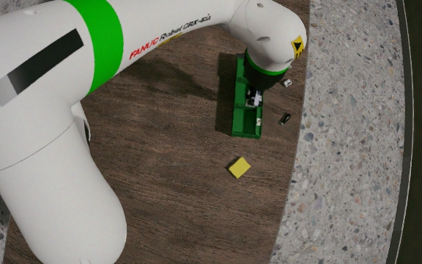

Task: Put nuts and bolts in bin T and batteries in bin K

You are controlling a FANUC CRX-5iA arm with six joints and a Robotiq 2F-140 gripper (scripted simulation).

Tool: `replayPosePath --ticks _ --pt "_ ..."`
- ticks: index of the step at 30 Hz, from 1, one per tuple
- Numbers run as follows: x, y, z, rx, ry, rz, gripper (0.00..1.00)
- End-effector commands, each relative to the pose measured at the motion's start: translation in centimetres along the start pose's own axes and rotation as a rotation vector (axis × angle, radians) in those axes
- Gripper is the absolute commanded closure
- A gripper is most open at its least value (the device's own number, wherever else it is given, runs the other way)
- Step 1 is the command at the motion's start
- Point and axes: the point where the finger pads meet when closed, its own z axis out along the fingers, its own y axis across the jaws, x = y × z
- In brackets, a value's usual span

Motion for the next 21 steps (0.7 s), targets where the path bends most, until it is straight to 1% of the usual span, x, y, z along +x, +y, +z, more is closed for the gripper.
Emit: replayPosePath --ticks 1,2,4,7,10,19,21 --pt "-0.1 -1.8 0.0 0.000 0.000 0.001 0.85" --pt "-0.1 -2.3 0.0 0.000 0.000 0.001 0.85" --pt "-0.1 -2.3 0.0 0.000 0.000 0.001 0.85" --pt "-0.3 -3.7 0.0 0.000 0.000 0.001 0.85" --pt "-0.3 -3.7 0.0 0.000 0.000 0.001 0.85" --pt "-0.3 -3.7 2.4 0.000 0.000 0.001 0.85" --pt "-0.3 -3.7 2.4 0.000 0.000 0.001 0.85"
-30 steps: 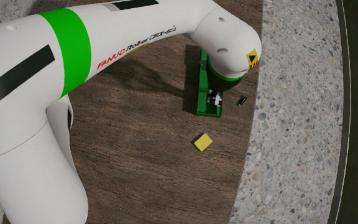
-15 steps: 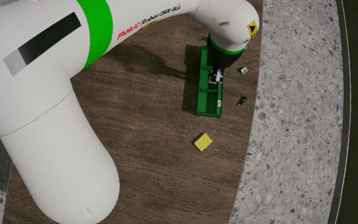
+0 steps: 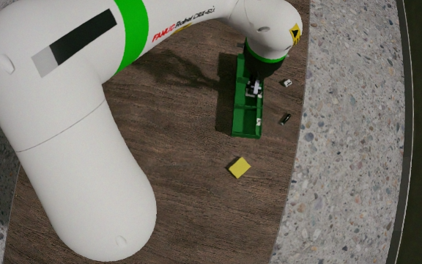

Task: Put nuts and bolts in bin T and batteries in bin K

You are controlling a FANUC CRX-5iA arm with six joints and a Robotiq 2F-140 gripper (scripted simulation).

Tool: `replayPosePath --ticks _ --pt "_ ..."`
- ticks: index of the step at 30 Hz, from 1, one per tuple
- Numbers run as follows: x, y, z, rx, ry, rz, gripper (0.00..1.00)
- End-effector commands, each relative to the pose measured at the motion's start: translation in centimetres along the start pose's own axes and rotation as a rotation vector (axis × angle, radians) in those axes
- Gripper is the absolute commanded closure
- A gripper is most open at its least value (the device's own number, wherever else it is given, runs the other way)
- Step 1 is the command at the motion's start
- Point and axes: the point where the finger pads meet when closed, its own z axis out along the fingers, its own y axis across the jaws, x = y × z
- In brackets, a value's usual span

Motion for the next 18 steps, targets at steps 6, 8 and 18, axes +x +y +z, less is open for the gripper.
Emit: replayPosePath --ticks 6,8,18 --pt "0.0 0.0 1.8 0.000 0.001 0.000 0.85" --pt "0.0 0.0 2.3 0.000 0.001 0.000 0.85" --pt "0.0 0.0 3.7 0.000 0.001 0.000 0.85"
